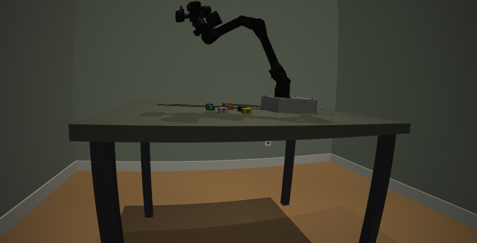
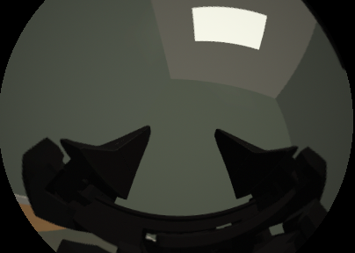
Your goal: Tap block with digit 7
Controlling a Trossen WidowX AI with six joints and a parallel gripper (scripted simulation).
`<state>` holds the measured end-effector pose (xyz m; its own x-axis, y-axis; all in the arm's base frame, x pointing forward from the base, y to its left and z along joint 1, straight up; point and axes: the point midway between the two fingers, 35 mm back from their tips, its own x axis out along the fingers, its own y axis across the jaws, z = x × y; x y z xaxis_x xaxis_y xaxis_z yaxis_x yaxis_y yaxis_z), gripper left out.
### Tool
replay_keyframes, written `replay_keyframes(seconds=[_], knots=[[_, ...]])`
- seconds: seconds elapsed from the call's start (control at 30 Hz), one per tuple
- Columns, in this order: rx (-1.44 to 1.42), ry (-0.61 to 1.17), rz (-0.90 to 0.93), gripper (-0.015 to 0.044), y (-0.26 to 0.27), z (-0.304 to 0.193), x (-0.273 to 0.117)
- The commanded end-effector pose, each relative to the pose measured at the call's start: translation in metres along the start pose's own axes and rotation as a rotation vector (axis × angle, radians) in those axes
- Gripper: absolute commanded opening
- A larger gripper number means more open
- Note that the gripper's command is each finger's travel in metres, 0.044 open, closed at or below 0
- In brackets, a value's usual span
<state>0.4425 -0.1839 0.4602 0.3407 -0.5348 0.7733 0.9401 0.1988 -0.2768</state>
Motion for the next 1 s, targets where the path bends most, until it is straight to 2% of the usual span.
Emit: replay_keyframes(seconds=[0.0, 0.13, 0.27, 0.6, 0.97], knots=[[-0.005, 0.005, 0.012, 0.04, 0.002, -0.002, 0.0], [-0.098, 0.119, 0.264, 0.04, 0.039, -0.039, -0.002], [-0.184, 0.297, 0.56, 0.04, 0.072, -0.092, -0.028], [-0.245, 0.544, 0.868, 0.04, 0.084, -0.15, -0.084], [-0.276, 0.891, 1.182, 0.04, 0.063, -0.2, -0.171]])
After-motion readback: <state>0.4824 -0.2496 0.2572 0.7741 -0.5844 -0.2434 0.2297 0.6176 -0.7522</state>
